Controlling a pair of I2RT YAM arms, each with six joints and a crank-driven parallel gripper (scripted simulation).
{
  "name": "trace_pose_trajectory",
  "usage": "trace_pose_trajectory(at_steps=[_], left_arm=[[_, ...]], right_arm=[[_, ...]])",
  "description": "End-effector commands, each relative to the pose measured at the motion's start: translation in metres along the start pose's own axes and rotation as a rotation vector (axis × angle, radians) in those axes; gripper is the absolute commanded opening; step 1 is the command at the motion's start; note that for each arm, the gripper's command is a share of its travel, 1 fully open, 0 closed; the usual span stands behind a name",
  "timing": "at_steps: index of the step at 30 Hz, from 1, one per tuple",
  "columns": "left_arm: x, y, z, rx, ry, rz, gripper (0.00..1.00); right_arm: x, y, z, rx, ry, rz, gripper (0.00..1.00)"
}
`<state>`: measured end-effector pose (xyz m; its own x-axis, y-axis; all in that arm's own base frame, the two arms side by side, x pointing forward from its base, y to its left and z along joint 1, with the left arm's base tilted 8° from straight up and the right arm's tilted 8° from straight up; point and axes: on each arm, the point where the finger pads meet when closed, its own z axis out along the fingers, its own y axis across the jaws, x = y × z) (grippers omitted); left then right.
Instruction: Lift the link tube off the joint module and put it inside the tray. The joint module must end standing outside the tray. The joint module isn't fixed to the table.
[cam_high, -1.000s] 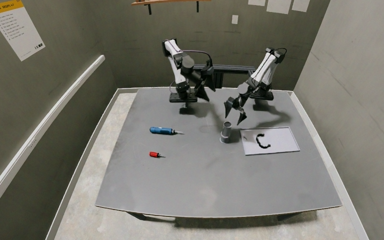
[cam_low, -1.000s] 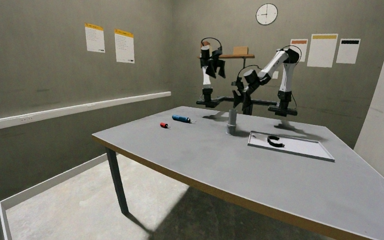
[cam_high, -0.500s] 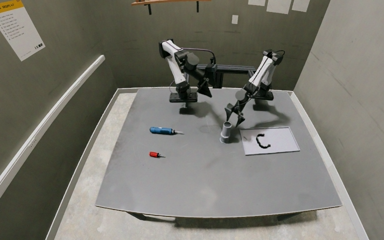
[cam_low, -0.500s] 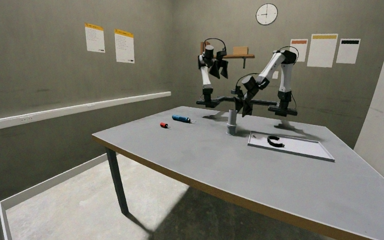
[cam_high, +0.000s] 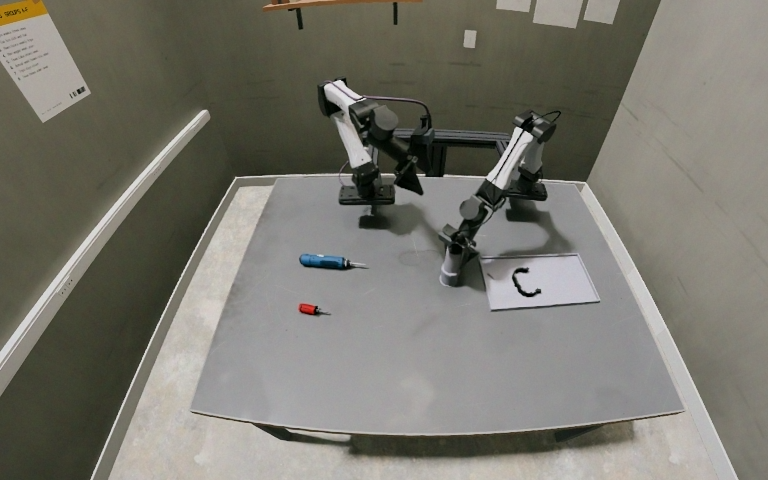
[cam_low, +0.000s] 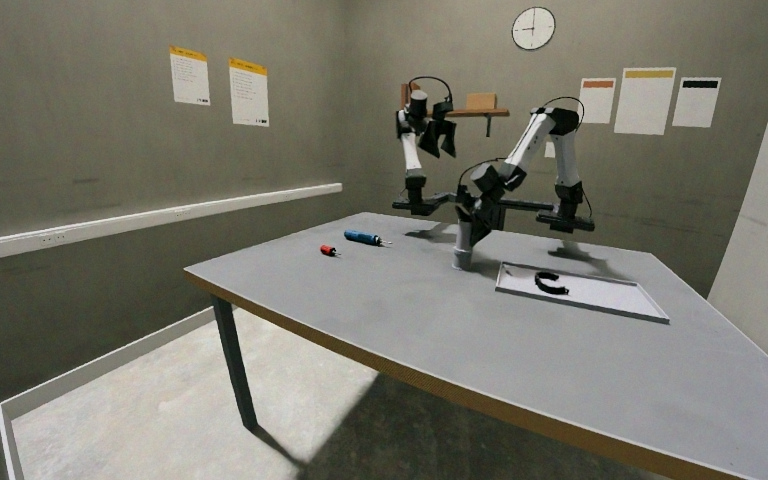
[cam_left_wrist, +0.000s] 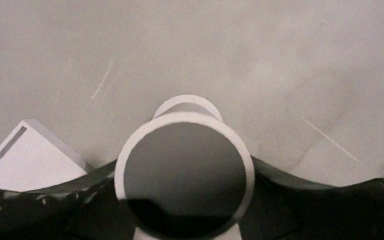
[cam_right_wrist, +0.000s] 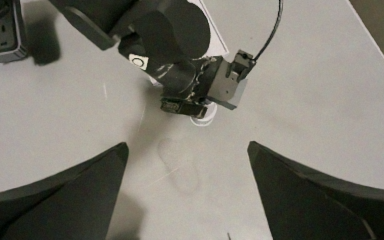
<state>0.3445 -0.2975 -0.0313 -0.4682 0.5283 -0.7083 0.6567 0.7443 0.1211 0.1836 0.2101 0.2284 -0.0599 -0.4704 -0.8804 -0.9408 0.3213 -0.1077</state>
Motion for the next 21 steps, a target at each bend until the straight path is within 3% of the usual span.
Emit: trace_pose_trajectory(at_steps=[1, 6, 9, 21], left_arm=[[-0.033, 0.003, 0.001, 0.003, -0.063, 0.000, 0.66], [-0.027, 0.002, 0.000, -0.003, -0.075, -0.003, 0.60], [-0.028, 0.002, 0.000, -0.004, -0.078, -0.002, 0.50], [-0.067, 0.001, -0.012, 0.001, -0.183, -0.014, 0.50]], right_arm=[[-0.017, -0.004, -0.007, 0.019, -0.033, -0.028, 1.00], [-0.017, -0.004, -0.007, 0.019, -0.033, -0.028, 1.00], [-0.017, -0.004, -0.007, 0.019, -0.033, -0.028, 1.00], [-0.017, -0.004, -0.007, 0.019, -0.033, -0.028, 1.00]])
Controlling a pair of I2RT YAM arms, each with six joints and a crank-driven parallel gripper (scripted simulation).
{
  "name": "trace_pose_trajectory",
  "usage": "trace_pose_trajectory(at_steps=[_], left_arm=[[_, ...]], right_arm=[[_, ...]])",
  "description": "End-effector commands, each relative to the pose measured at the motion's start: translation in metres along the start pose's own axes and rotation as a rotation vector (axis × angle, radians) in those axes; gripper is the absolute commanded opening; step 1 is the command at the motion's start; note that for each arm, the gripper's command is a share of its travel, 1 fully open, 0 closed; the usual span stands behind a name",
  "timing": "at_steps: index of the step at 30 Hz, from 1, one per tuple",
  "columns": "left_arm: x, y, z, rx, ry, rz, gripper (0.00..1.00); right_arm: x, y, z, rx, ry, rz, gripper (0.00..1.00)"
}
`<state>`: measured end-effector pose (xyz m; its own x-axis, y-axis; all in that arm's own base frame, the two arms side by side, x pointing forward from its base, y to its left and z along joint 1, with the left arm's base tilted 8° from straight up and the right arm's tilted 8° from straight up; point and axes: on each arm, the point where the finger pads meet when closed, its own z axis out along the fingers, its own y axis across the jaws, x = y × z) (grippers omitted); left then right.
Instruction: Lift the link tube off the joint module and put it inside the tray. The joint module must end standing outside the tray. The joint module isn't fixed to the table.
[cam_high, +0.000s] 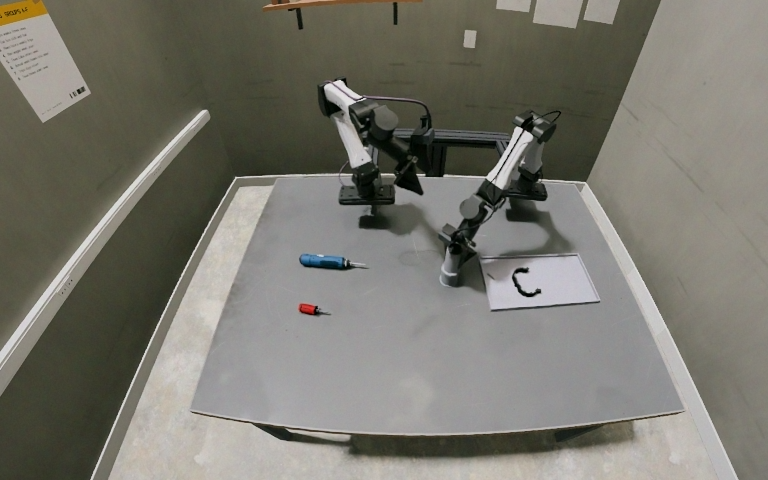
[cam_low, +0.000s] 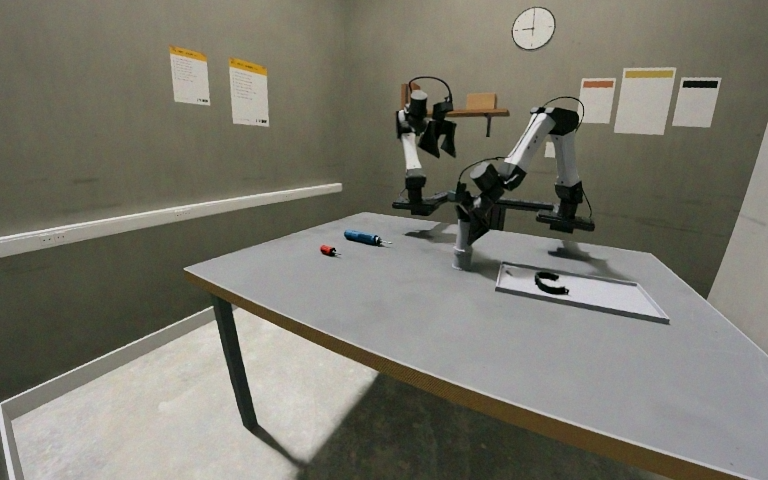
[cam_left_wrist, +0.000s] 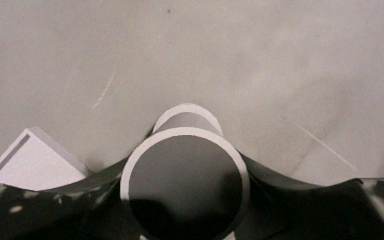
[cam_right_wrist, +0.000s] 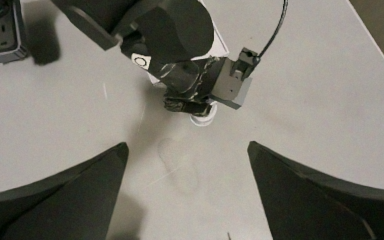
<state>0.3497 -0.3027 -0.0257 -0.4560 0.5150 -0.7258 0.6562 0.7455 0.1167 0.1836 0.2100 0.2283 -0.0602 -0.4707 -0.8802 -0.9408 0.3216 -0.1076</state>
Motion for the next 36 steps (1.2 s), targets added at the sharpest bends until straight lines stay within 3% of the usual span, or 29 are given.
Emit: trace_pose_trajectory(at_steps=[1, 8, 15, 36], left_arm=[[-0.058, 0.001, -0.012, -0.001, -0.158, -0.009, 0.50], [-0.065, 0.000, -0.019, -0.004, -0.166, -0.011, 0.50], [-0.051, 0.000, -0.032, -0.008, -0.062, -0.006, 0.50], [-0.055, 0.000, -0.035, -0.008, -0.075, -0.006, 0.50]], right_arm=[[-0.017, -0.004, -0.007, 0.019, -0.033, -0.028, 1.00], [-0.017, -0.004, -0.007, 0.019, -0.033, -0.028, 1.00], [-0.017, -0.004, -0.007, 0.019, -0.033, -0.028, 1.00], [-0.017, -0.004, -0.007, 0.019, -0.033, -0.028, 1.00]])
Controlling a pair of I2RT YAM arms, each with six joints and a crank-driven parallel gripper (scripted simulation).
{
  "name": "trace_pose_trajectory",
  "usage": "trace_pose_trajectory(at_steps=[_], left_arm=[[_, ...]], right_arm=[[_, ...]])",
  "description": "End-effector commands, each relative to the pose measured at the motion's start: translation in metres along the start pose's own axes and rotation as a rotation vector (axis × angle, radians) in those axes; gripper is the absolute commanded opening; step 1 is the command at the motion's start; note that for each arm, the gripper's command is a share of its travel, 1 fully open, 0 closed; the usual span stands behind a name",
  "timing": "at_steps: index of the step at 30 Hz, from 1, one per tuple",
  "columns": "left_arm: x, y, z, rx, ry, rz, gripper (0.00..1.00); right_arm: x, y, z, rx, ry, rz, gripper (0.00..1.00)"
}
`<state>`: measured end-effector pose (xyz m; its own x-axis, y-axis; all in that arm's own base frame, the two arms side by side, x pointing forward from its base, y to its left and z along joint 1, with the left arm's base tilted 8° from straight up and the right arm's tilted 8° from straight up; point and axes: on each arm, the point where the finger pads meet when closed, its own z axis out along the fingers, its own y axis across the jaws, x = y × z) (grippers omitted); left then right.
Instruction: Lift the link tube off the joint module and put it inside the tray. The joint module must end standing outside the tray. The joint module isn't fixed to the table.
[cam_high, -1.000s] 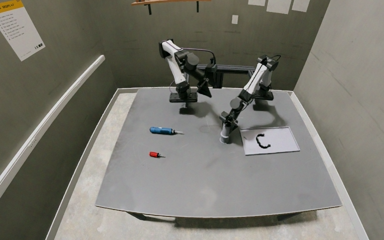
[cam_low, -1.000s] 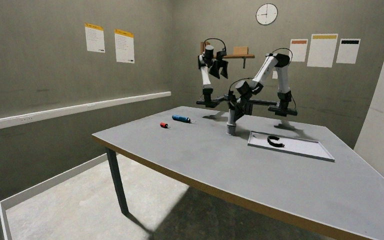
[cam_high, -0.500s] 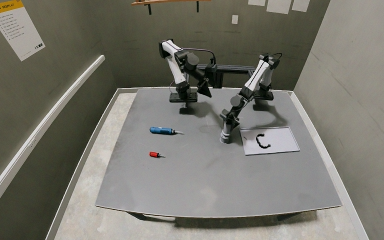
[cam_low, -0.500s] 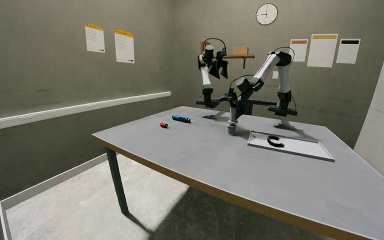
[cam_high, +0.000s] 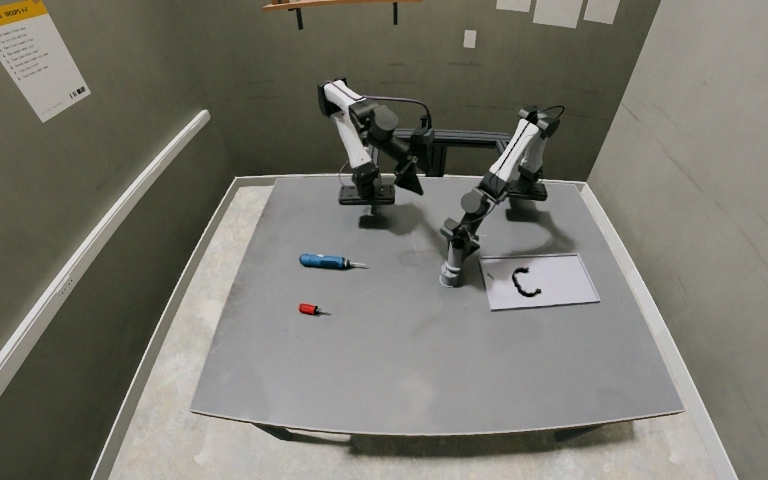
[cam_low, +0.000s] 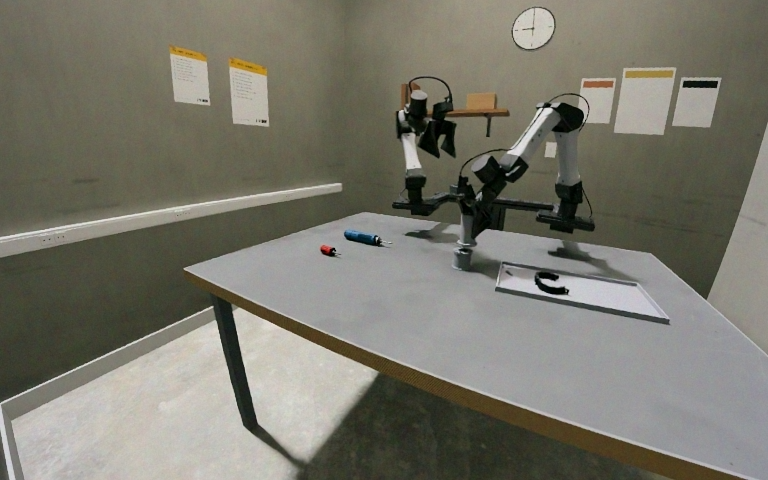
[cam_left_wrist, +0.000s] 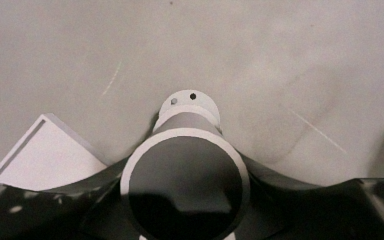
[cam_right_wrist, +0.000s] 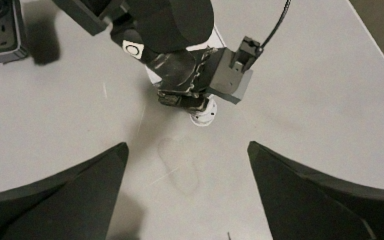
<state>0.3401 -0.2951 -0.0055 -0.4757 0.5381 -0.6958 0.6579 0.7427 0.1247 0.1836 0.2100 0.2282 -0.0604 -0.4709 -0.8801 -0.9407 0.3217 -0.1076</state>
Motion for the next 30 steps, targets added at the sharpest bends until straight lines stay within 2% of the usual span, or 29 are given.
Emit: trace_pose_trajectory(at_steps=[1, 9, 17, 20, 23, 30], left_arm=[[-0.049, -0.001, -0.018, -0.004, -0.111, -0.014, 0.50], [-0.079, -0.001, -0.064, -0.004, -0.104, -0.015, 0.50], [-0.078, 0.007, -0.074, 0.020, -0.117, 0.010, 0.50], [-0.065, 0.018, -0.078, 0.035, -0.129, 0.027, 0.50], [-0.051, 0.031, -0.082, 0.048, -0.133, 0.043, 0.50], [0.008, 0.088, -0.103, 0.086, -0.138, 0.101, 0.50]], right_arm=[[-0.017, -0.004, -0.007, 0.019, -0.034, -0.028, 1.00], [-0.017, -0.004, -0.007, 0.019, -0.034, -0.028, 1.00], [-0.017, -0.004, -0.007, 0.019, -0.034, -0.028, 1.00], [-0.017, -0.004, -0.007, 0.019, -0.034, -0.028, 1.00], [-0.030, -0.006, -0.006, 0.025, -0.070, -0.043, 1.00], [-0.062, -0.018, 0.017, -0.004, -0.163, -0.065, 1.00]])
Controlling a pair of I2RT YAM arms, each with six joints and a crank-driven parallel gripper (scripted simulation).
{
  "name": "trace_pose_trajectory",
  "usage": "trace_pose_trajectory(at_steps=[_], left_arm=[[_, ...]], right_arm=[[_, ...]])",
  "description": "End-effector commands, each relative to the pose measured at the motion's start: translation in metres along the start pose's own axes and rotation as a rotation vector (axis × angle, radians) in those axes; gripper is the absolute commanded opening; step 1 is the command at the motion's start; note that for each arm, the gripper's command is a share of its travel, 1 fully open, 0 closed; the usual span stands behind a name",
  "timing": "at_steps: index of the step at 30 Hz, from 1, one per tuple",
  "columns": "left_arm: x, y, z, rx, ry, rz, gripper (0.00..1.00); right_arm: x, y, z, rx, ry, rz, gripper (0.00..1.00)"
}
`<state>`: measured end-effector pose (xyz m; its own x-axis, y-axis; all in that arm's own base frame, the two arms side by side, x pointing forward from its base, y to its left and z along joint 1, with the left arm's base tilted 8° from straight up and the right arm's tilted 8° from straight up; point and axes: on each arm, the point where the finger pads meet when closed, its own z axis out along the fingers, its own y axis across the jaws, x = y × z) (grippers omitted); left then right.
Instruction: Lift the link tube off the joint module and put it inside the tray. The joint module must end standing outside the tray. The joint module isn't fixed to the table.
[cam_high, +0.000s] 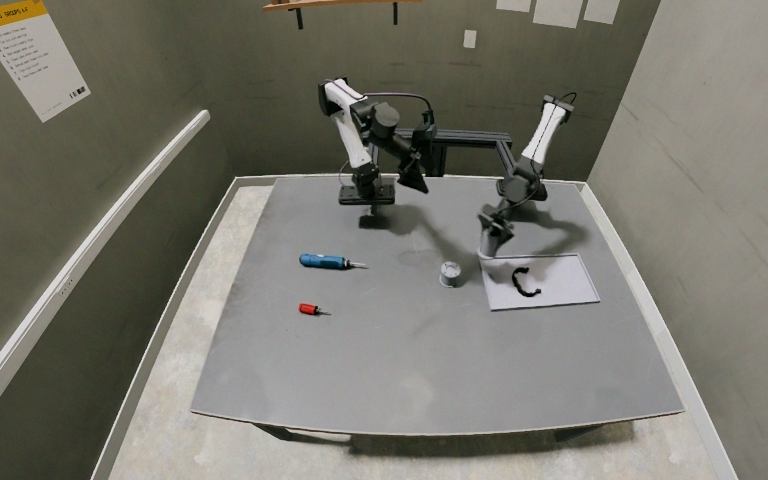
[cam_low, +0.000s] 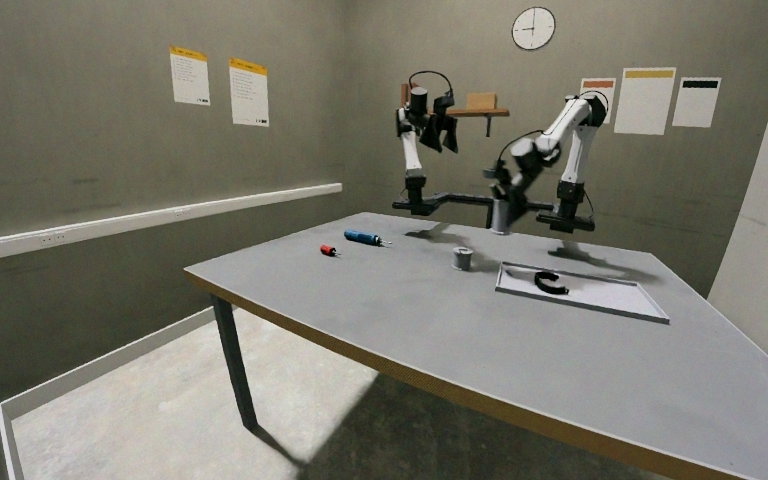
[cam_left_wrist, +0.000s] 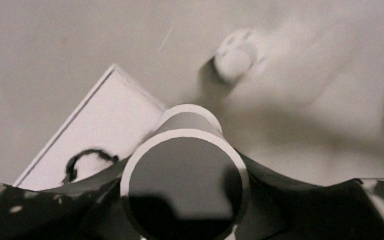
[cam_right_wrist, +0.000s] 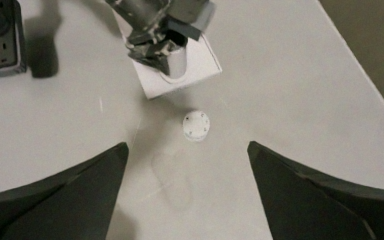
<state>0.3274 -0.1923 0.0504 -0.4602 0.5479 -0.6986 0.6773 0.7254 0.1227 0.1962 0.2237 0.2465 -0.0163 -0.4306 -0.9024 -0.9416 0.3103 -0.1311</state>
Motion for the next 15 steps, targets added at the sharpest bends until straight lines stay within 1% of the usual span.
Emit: trace_pose_trajectory(at_steps=[1, 2, 4, 6, 9, 11, 15], left_arm=[[-0.002, 0.023, -0.019, 0.071, -0.124, 0.089, 0.50], [0.011, 0.033, -0.024, 0.075, -0.117, 0.092, 0.50], [0.011, 0.033, -0.024, 0.075, -0.117, 0.092, 0.50], [0.033, 0.055, -0.032, 0.075, -0.115, 0.098, 0.50], [0.071, 0.081, -0.040, 0.080, -0.082, 0.078, 0.50], [0.087, 0.104, -0.046, 0.071, -0.079, 0.070, 0.50], [0.119, 0.142, -0.061, 0.052, -0.085, 0.057, 0.50]], right_arm=[[-0.044, -0.012, 0.019, -0.011, -0.123, -0.043, 1.00], [-0.052, -0.016, 0.027, -0.020, -0.144, -0.048, 1.00], [-0.052, -0.016, 0.027, -0.020, -0.144, -0.048, 1.00], [-0.066, -0.023, 0.045, -0.040, -0.189, -0.059, 1.00], [-0.087, -0.033, 0.080, -0.081, -0.261, -0.076, 1.00], [-0.097, -0.038, 0.108, -0.114, -0.305, -0.087, 1.00], [-0.103, -0.042, 0.162, -0.180, -0.368, -0.100, 1.00]])
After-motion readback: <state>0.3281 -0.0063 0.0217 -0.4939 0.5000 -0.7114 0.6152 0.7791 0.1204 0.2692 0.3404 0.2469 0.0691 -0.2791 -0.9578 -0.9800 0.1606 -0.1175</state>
